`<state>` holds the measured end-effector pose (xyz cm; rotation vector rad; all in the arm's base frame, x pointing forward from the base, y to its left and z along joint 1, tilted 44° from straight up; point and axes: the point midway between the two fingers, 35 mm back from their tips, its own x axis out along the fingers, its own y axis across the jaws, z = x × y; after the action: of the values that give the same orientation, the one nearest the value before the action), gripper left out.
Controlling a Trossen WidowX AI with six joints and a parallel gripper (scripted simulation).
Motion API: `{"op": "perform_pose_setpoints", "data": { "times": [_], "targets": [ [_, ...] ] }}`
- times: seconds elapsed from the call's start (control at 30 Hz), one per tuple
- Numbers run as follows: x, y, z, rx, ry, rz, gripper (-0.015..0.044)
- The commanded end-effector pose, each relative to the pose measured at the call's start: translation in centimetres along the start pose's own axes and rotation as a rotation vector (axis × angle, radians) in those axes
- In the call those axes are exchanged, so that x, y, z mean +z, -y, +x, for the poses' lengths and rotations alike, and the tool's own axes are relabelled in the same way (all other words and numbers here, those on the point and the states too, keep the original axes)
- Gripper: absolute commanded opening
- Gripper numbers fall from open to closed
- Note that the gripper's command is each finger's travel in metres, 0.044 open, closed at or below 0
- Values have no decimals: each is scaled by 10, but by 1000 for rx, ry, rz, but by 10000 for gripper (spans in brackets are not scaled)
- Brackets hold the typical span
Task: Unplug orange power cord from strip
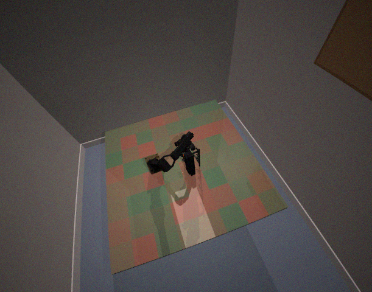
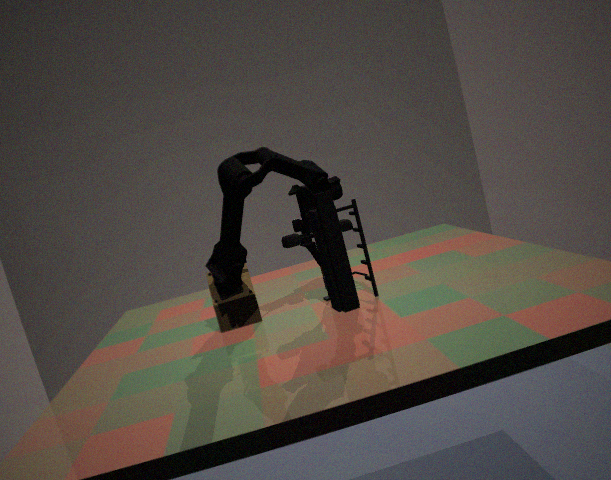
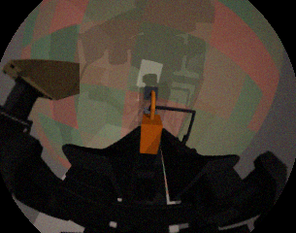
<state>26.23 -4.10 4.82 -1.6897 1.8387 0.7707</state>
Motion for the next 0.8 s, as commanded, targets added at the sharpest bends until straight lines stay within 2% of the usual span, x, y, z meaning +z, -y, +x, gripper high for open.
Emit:
{"op": "perform_pose_setpoints", "data": {
  "times": [0.0,0.53,0.73,0.77],
  "targets": [
    [20,2,-3,-5,37,-9,0],
    [46,1,-7,-5,38,-12,0],
    [40,-1,-5,-2,32,-19,157],
    [40,-1,-5,-2,32,-19,160]
  ]
}}
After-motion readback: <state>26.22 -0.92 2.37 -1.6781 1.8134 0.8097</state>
